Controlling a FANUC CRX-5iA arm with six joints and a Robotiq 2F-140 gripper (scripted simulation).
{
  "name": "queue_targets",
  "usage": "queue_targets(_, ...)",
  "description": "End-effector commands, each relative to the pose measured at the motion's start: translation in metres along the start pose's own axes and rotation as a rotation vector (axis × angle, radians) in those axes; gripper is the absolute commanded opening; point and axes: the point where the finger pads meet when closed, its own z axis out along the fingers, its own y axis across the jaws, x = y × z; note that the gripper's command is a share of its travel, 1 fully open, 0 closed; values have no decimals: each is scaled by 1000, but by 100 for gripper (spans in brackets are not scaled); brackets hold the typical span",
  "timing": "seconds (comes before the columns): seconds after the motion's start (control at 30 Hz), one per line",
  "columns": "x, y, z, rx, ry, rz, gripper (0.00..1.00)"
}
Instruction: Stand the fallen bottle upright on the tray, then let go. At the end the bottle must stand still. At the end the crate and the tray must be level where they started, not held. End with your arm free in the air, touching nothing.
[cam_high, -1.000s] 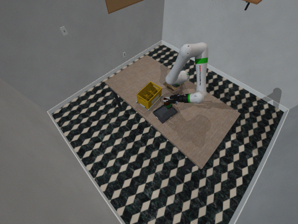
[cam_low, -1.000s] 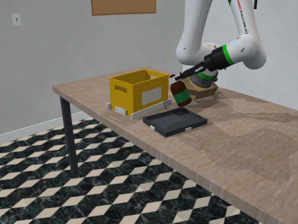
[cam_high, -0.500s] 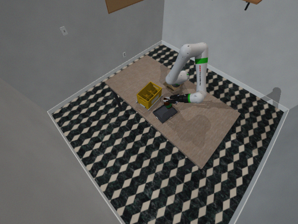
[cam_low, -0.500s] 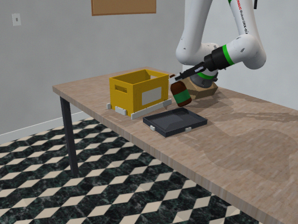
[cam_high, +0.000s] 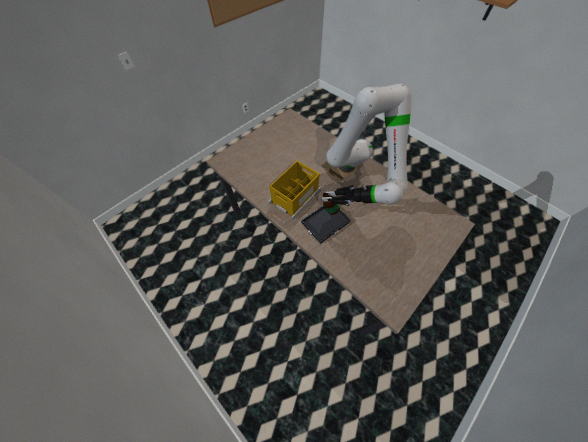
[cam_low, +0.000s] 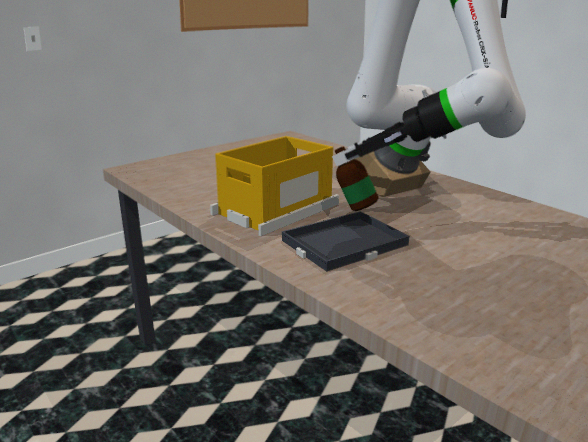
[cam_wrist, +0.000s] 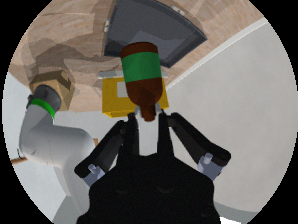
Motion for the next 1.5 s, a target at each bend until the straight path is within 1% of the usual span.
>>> queue_targets(0.0, 0, 0, 0, 0, -4, 0, 0)
queue_targets(0.2, 0, 0, 0, 2, -25, 0, 0)
queue_targets(0.53, 2, 0, 0, 5, -92, 0, 0)
queue_targets(0.6, 2, 0, 0, 5, -92, 0, 0)
queue_targets(0.97, 3, 0, 0, 1, -155, 0, 0)
queue_targets(1.47, 3, 0, -1, 0, -169, 1, 0)
